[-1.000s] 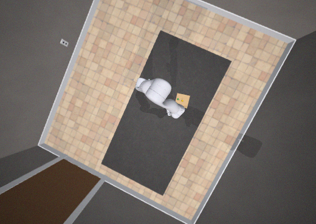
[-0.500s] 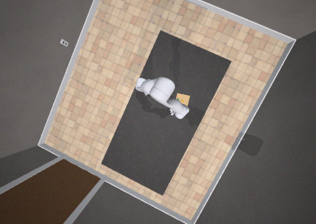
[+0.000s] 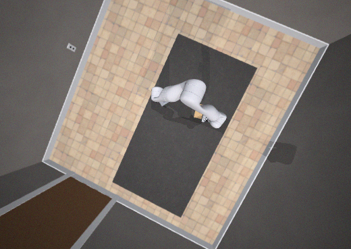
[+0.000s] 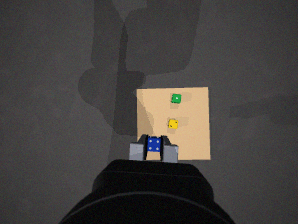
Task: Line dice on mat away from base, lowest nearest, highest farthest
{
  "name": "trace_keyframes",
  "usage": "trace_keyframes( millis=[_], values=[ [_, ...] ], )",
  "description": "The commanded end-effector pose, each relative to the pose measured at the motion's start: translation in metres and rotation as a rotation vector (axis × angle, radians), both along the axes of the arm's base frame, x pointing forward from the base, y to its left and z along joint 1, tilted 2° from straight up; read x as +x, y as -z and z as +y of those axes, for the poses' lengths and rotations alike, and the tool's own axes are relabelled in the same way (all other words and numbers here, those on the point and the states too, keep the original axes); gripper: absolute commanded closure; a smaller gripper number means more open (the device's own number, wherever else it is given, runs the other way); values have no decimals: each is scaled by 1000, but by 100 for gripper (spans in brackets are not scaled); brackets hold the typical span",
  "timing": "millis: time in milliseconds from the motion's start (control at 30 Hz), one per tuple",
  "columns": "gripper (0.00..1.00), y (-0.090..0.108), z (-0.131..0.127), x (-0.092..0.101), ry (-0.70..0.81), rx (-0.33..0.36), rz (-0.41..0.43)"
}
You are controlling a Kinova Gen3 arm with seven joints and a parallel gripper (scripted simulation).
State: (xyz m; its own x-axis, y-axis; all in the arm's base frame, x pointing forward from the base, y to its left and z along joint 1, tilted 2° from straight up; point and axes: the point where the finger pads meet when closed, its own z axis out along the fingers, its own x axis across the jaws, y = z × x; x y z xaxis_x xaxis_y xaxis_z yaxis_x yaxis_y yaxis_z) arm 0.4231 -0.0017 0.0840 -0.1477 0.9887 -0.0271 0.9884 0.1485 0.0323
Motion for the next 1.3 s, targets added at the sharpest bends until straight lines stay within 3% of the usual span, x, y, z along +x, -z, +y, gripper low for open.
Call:
trace_keyframes(
  millis=[0,300,833,1067,1267],
  values=[
    [66,3,25,11,37,0,7],
    [66,1,34,22,80,2,-6],
    [66,3,34,23,81,1,-8],
    [66,20,33,20,83,0,0],
    [66,45,33,21,83,0,0]
  ],
)
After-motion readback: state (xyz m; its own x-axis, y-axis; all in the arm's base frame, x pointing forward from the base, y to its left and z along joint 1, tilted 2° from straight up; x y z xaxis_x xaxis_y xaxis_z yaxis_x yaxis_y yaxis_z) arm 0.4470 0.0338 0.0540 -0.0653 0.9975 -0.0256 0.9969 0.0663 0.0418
